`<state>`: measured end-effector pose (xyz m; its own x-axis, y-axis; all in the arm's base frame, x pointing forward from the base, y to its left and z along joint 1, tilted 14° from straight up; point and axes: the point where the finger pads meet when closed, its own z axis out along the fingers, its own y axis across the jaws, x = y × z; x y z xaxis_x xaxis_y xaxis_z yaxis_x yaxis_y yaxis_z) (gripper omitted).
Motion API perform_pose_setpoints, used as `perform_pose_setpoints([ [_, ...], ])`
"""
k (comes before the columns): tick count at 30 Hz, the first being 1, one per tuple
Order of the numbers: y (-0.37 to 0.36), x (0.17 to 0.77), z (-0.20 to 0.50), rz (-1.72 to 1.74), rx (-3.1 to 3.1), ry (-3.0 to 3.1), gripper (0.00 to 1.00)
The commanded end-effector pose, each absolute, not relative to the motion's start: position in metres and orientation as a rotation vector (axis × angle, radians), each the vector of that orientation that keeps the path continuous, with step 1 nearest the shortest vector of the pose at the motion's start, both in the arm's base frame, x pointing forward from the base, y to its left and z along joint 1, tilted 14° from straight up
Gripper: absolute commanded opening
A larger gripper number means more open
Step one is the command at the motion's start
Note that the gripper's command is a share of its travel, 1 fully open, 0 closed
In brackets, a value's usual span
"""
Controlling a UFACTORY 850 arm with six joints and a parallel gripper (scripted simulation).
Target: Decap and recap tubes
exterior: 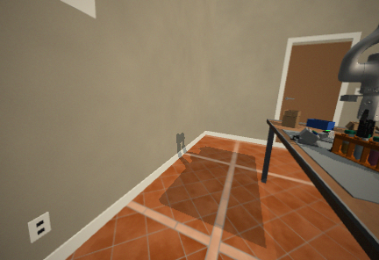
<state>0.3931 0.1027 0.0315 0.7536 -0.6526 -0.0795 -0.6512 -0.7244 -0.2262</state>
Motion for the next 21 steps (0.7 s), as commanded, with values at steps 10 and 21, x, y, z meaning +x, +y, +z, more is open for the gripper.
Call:
perform_pose_setpoints([
  [10,0.1029,0.3937,0.0313,0.055,-2.413,1.603,0.0],
  [21,0.1029,0.3937,0.031,0.134,-2.003,2.11,0.0],
])
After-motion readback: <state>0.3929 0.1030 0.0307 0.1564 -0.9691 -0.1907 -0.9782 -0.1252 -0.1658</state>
